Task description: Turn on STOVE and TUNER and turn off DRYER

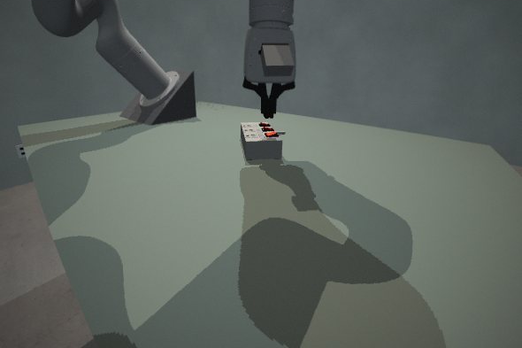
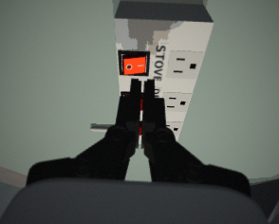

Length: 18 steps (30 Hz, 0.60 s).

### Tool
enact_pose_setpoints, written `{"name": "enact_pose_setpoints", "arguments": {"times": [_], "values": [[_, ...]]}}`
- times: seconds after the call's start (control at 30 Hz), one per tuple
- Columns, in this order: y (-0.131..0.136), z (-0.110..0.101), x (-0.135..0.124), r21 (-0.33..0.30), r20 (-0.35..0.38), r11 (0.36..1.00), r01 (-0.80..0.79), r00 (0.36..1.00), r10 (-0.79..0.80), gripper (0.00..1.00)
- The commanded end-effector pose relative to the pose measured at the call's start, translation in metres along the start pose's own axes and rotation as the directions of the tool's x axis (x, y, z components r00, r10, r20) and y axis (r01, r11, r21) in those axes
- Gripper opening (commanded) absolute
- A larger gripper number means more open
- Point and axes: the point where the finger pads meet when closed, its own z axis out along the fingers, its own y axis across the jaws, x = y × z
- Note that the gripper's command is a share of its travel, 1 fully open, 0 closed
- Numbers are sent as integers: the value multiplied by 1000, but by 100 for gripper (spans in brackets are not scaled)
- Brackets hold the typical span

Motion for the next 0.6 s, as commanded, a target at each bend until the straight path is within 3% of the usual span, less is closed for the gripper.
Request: {"name": "enact_pose_setpoints", "arguments": {"times": [0.0,0.27,0.33,0.4,0.57], "values": [[-1,-1,1,1,-1,1000,-1,1000,1,0],[-1,-1,-1,2,-1,1000,-1,1000,1,0],[-2,-4,-19,3,0,1000,0,1000,0,0],[-3,-10,-56,3,0,1000,0,1000,0,0],[-2,-13,-73,3,0,1000,0,1000,0,0]]}}
